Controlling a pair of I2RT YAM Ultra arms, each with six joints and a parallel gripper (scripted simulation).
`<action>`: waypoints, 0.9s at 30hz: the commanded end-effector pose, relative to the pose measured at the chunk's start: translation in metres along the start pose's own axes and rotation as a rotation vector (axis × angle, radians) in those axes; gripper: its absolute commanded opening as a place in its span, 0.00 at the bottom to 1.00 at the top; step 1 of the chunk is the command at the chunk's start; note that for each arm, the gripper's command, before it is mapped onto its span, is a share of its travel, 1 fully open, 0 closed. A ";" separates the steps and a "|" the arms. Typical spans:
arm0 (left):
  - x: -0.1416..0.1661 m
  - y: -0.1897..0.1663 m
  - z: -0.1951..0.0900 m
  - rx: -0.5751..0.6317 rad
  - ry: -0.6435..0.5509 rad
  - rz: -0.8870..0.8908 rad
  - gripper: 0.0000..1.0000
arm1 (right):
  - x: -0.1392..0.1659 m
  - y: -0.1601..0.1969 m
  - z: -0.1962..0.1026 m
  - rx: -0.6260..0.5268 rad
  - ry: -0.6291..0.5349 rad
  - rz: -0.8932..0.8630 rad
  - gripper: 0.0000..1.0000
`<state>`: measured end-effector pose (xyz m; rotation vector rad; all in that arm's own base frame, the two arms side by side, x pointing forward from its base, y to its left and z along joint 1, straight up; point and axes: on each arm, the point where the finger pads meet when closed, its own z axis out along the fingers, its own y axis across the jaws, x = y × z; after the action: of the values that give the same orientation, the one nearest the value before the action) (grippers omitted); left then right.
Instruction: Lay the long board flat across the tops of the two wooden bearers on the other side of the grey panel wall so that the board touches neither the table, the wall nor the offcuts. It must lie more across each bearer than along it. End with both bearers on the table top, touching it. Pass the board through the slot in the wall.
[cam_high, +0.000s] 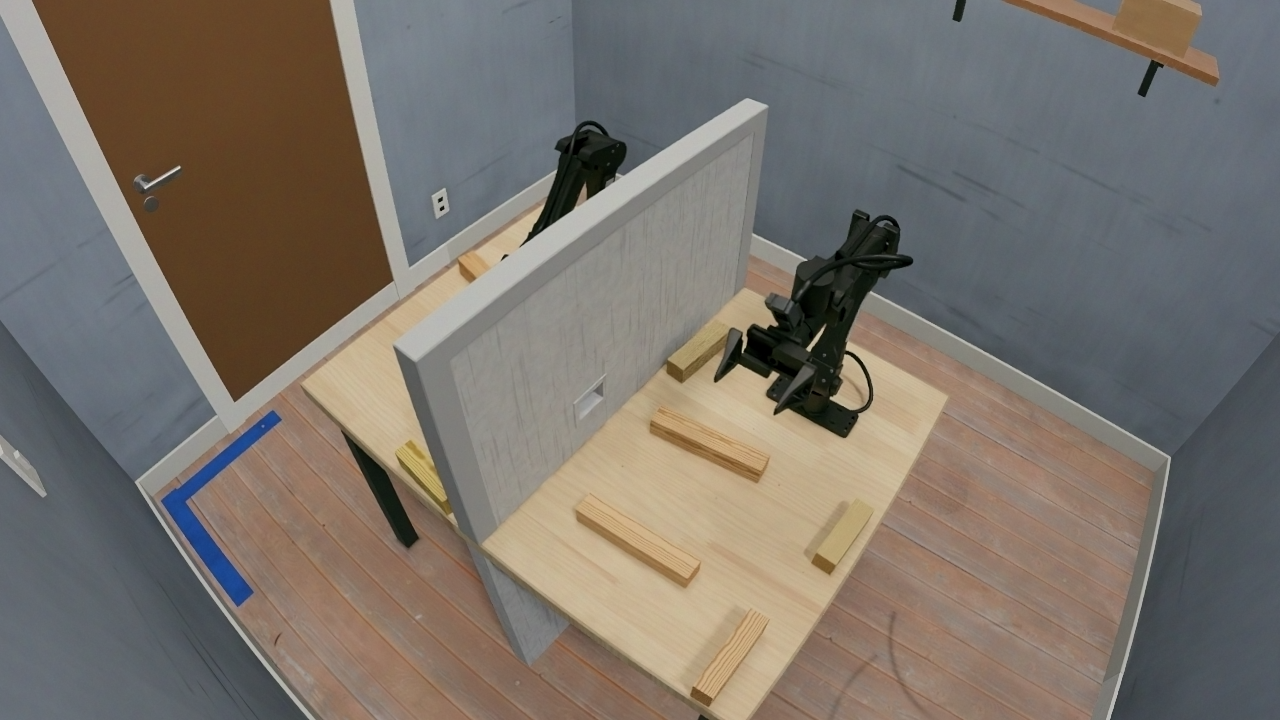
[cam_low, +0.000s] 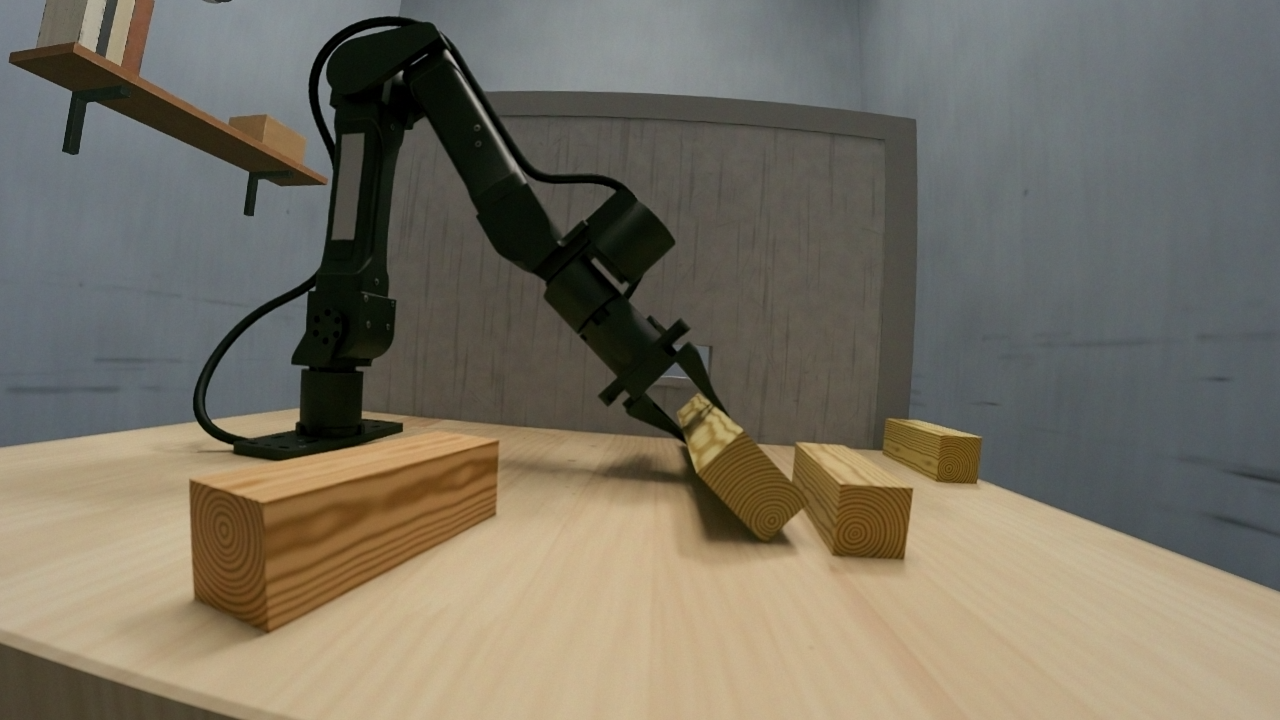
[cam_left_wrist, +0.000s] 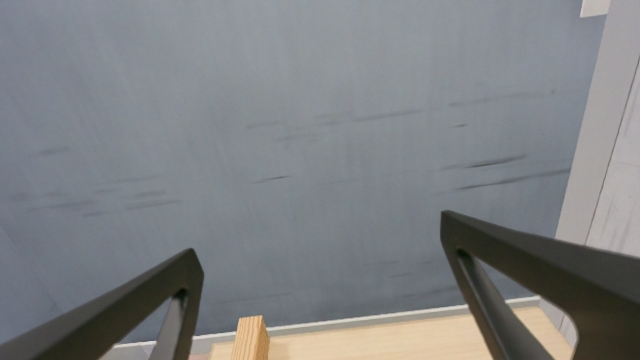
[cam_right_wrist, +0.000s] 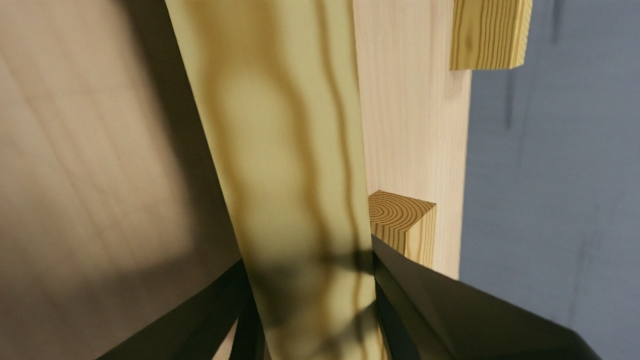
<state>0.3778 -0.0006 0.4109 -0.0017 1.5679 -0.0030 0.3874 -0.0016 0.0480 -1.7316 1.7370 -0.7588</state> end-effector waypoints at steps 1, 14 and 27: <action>-0.030 0.003 -0.014 -0.011 -0.066 -0.011 1.00 | -0.001 -0.030 -0.011 0.152 -0.003 0.009 0.00; -0.030 0.003 -0.014 -0.011 -0.066 -0.011 1.00 | -0.002 -0.019 -0.007 0.197 -0.005 0.008 0.00; -0.030 0.003 -0.014 -0.011 -0.066 -0.011 1.00 | -0.003 0.001 -0.002 0.250 -0.006 0.007 0.00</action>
<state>0.3778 -0.0006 0.4109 -0.0017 1.5679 -0.0030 0.3796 -0.0016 0.0422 -1.5989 1.6039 -0.8993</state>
